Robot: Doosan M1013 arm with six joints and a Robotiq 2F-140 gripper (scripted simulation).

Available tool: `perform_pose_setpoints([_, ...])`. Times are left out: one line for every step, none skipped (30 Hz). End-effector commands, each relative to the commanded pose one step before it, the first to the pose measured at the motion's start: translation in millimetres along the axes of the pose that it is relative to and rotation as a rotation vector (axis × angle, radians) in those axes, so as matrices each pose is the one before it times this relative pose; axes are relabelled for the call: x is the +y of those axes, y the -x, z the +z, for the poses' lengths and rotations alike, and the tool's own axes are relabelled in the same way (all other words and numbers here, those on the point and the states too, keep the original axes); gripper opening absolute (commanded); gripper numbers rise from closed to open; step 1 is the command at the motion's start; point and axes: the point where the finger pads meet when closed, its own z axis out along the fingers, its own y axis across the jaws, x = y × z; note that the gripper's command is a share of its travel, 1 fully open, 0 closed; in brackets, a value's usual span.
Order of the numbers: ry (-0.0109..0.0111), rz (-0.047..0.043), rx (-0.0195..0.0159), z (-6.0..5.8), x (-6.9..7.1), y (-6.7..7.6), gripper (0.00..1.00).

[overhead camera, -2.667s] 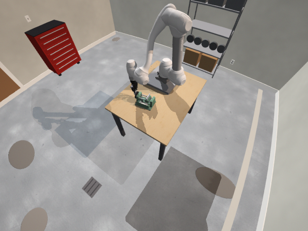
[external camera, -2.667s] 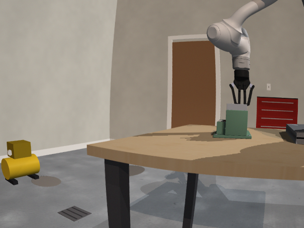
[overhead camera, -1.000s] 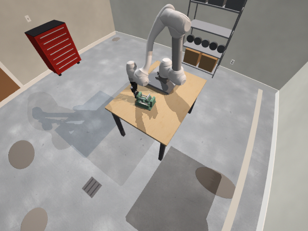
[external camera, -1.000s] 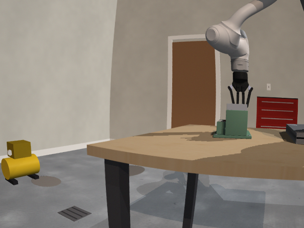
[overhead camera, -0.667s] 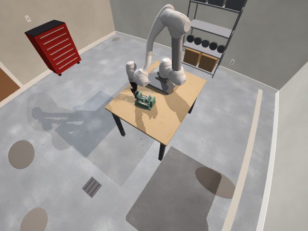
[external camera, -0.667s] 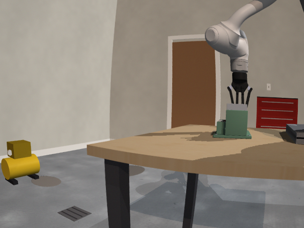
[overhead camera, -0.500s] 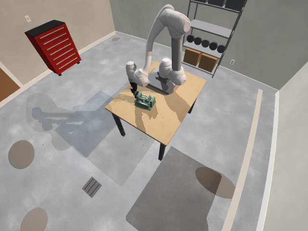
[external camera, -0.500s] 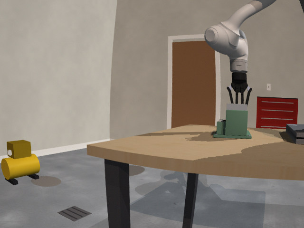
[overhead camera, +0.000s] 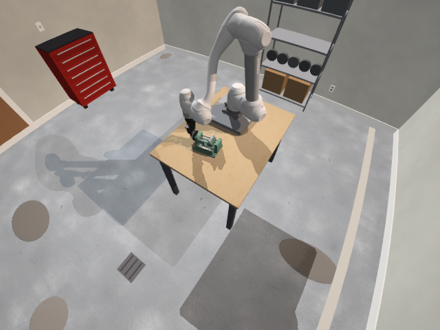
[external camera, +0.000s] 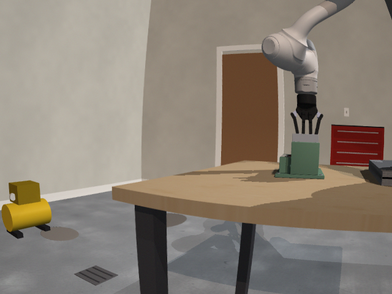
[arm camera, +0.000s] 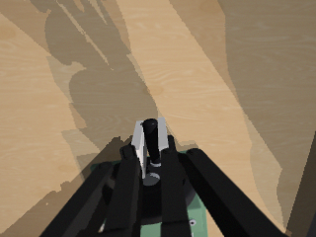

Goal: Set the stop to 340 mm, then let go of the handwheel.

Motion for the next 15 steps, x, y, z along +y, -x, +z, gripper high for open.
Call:
perform_pose_setpoints([-0.00129, 0.00099, -0.00144, 2.93, -4.79, 1.27, 0.04])
perform_pose_setpoints([0.0, 0.0, 0.0, 0.09, -0.87, 0.0, 0.04])
perform_pose_setpoints([0.0, 0.0, 0.0, 0.09, -0.88, 0.0, 0.04])
perform_pose_setpoints([0.0, 0.0, 0.0, 0.0, 0.0, 0.0, 0.04])
perform_pose_setpoints([0.0, 0.0, 0.0, 0.0, 0.0, 0.0, 0.04])
perform_pose_setpoints([0.0, 0.0, 0.0, -0.08, -1.08, 0.0, 0.04])
perform_pose_setpoints([0.0, 0.0, 0.0, -0.08, -1.09, 0.0, 0.04])
perform_pose_setpoints([0.0, 0.0, 0.0, -0.08, -1.11, 0.0, 0.04])
perform_pose_setpoints([0.0, 0.0, 0.0, -0.08, -1.12, 0.0, 0.04])
perform_pose_setpoints([0.0, 0.0, 0.0, -0.11, -1.12, 0.0, 0.04])
perform_pose_setpoints([0.0, 0.0, 0.0, -0.27, -1.06, 0.0, 0.04])
perform_pose_setpoints([0.0, 0.0, 0.0, -0.27, -1.07, 0.0, 0.04])
perform_pose_setpoints([0.0, 0.0, 0.0, -0.28, -1.08, 0.0, 0.04])
perform_pose_setpoints([0.0, 0.0, 0.0, -0.28, -1.09, 0.0, 0.04])
perform_pose_setpoints([0.0, 0.0, 0.0, -0.34, -1.08, 0.0, 0.04])
